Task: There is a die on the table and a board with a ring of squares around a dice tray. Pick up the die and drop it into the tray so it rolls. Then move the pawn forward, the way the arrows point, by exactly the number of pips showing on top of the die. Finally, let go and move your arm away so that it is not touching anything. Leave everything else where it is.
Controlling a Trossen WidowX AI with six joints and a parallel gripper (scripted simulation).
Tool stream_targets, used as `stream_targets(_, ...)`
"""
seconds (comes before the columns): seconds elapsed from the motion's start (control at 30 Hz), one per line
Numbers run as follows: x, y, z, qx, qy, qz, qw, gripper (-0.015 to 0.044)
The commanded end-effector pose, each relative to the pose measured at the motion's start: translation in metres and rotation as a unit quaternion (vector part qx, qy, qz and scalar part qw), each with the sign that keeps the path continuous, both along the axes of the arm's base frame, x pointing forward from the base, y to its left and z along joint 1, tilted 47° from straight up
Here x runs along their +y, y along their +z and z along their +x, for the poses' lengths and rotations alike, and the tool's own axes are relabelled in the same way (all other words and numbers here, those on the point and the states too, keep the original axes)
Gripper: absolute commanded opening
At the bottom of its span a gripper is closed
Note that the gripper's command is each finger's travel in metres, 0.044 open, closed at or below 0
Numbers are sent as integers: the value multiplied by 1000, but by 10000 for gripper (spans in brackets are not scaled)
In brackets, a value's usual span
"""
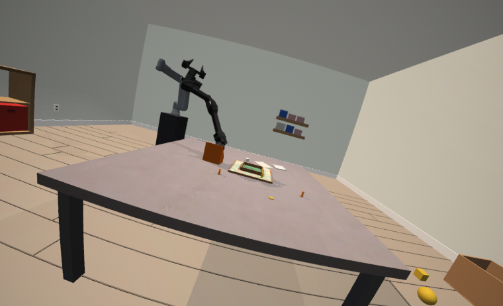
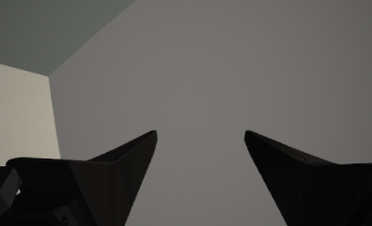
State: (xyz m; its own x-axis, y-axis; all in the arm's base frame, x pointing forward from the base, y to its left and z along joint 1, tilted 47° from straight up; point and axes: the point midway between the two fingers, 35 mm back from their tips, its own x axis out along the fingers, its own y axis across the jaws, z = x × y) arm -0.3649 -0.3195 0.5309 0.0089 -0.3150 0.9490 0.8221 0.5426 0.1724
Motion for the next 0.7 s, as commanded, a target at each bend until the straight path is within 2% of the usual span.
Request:
stream_targets(0.0, -2, 0, 1, -1, 1, 2, 1000, 374)
stream_targets(0.13, -48, 0, 28, -25, 28, 41, 998, 275)
stream_targets(0.4, -138, -9, 113, -54, 81, 133, 986, 275)
stream_targets(0.67, -181, -19, 186, -53, 116, 197, 972, 275)
